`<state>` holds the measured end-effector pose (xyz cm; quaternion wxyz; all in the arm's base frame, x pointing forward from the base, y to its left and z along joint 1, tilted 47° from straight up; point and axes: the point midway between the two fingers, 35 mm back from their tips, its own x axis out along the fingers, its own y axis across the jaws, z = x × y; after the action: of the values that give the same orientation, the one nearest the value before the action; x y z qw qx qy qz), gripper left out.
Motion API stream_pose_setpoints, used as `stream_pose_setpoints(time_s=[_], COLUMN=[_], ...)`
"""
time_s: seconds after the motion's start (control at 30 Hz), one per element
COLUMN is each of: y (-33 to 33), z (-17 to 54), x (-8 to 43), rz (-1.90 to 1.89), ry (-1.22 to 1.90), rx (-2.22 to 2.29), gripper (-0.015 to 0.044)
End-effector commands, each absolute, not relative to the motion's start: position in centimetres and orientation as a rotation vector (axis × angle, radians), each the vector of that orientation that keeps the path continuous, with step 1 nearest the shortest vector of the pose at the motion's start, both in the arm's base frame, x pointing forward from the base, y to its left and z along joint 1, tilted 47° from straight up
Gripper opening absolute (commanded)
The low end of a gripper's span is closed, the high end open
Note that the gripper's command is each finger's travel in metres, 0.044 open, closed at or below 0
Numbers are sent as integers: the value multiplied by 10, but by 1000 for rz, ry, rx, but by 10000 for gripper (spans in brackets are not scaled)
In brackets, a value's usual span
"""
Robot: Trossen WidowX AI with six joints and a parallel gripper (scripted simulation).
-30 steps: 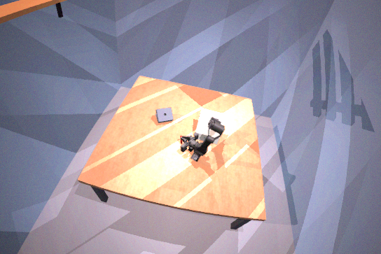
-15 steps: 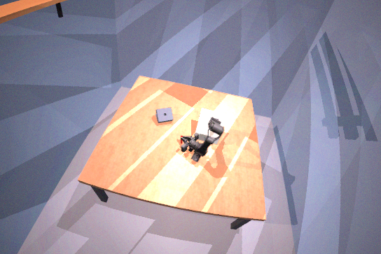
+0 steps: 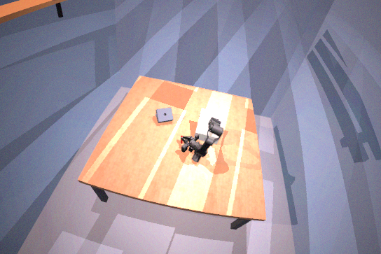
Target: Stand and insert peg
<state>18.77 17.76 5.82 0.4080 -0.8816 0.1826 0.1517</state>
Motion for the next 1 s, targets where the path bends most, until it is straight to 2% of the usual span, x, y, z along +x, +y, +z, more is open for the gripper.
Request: stream_pose_setpoints(time_s=[0.0, 0.07, 0.17, 0.97], y=[180, 178, 178, 178], z=[57, 58, 58, 58], x=[187, 187, 187, 187], rz=[384, 379, 378, 378], ry=[460, 461, 462, 462], rx=[-2222, -2222, -2222, -2222], gripper=[49, 56, 130, 130])
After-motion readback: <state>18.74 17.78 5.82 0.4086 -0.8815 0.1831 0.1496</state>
